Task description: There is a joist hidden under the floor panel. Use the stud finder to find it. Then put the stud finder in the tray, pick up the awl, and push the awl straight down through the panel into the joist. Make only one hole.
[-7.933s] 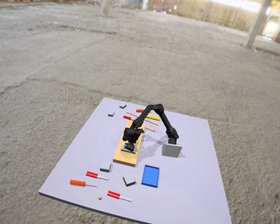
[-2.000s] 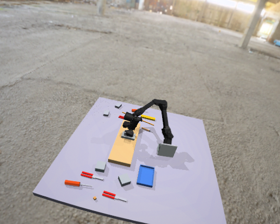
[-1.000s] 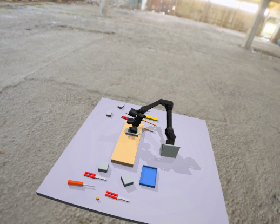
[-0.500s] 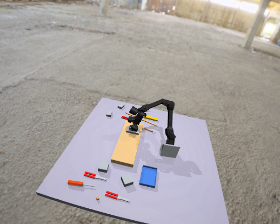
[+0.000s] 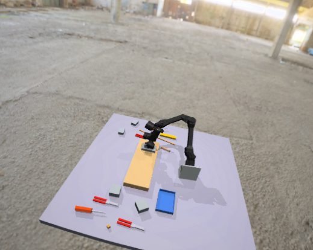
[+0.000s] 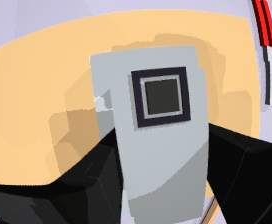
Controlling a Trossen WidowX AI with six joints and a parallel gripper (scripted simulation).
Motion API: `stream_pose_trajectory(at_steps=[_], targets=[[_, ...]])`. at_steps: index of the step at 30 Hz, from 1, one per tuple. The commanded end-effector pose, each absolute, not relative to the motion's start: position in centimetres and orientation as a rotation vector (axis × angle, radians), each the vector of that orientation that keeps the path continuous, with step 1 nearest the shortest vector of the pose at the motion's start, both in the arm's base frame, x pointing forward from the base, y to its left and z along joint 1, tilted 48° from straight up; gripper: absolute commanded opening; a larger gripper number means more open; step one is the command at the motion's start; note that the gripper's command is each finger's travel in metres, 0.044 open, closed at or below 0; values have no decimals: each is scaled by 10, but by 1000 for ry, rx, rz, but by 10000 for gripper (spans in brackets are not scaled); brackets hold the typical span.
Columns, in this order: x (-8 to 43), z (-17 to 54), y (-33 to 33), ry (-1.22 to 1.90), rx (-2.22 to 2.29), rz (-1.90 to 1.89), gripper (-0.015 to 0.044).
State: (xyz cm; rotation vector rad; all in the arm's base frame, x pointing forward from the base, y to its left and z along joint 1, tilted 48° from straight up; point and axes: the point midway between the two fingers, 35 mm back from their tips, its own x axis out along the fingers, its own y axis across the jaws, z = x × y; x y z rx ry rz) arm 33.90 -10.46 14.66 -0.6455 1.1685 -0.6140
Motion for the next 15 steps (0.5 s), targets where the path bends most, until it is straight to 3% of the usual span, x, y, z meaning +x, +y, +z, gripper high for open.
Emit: stream_pose_trajectory(at_steps=[1, 15], targets=[[338, 155, -113, 1168, -642, -621, 0], [335, 175, -130, 1167, -643, -622, 0]])
